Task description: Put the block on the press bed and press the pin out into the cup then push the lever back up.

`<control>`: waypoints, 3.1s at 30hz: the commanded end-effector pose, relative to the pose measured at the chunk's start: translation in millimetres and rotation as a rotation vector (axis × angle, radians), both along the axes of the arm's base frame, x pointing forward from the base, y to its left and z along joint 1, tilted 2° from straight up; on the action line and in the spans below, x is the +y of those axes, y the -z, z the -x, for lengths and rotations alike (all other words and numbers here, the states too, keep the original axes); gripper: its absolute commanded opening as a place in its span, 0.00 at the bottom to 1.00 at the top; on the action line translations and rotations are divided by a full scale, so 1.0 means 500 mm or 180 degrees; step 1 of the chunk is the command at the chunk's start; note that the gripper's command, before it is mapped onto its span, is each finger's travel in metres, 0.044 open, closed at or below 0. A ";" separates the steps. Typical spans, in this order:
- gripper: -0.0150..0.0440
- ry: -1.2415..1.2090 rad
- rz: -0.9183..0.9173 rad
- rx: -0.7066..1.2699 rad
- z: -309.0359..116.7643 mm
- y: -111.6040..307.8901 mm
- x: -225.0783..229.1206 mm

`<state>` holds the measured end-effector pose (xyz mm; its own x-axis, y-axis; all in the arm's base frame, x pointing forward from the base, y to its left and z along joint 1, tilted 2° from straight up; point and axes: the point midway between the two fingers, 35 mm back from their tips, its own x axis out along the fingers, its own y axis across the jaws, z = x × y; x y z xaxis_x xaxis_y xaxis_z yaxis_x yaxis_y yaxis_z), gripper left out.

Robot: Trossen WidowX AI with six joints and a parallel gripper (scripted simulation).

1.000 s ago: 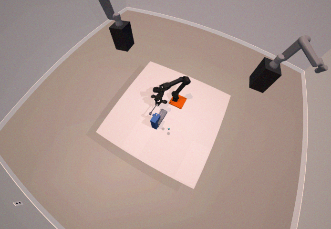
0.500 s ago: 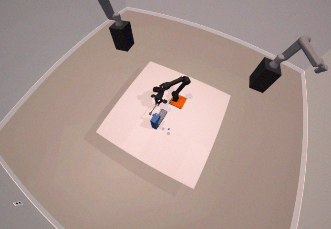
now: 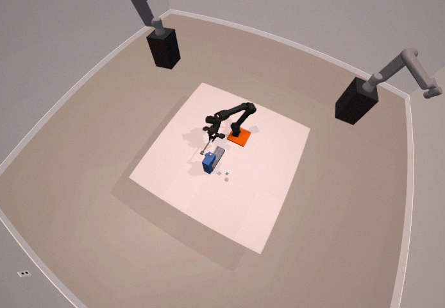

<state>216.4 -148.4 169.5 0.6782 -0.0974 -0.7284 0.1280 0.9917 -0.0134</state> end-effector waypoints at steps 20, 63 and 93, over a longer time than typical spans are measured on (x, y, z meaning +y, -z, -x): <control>0.25 -0.0008 0.0022 -0.0033 -0.004 -0.030 -0.001; 0.25 -0.0008 0.0021 -0.0035 -0.020 -0.109 -0.001; 0.25 -0.0008 0.0021 -0.0040 -0.054 -0.176 -0.004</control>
<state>239.1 -149.7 251.4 0.6786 -0.0988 -0.7278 0.1272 0.9917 -0.0160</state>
